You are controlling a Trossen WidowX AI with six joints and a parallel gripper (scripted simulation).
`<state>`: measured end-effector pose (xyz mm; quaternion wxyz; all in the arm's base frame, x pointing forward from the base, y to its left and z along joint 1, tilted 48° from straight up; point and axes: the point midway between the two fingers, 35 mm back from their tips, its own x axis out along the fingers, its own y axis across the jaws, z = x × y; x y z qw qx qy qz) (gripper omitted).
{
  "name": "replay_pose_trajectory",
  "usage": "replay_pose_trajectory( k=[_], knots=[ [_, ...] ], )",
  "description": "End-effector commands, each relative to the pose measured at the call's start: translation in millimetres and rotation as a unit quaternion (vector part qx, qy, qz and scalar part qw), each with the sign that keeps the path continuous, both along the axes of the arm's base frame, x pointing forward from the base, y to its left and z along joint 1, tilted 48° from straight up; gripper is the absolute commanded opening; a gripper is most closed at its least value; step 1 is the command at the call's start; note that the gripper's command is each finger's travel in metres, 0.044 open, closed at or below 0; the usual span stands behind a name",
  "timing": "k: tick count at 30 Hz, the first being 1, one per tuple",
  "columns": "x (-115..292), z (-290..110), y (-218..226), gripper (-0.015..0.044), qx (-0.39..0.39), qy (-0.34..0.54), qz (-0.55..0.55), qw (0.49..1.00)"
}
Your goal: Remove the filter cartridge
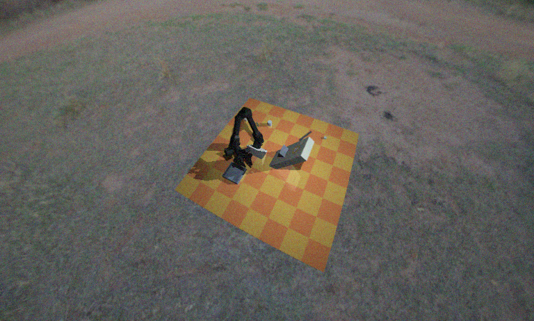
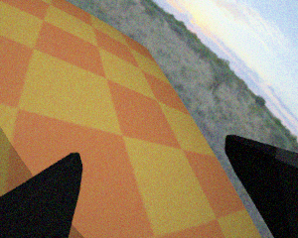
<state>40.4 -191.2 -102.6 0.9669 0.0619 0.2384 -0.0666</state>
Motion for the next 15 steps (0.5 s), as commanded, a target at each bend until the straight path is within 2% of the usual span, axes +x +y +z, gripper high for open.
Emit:
replay_pose_trajectory(
  k=[1, 6, 11, 15],
  knots=[
    [1, 1, -1, 0.0374, 0.002, 0.000, 0.001, 1.000],
    [22, 29, -35, 0.0243, 0.051, 0.000, 0.014, 0.999],
    [63, 72, -63, 0.0116, 0.109, -0.003, 0.033, 0.994],
    [104, 114, -71, 0.0116, 0.156, -0.006, 0.051, 0.986]
  ],
)
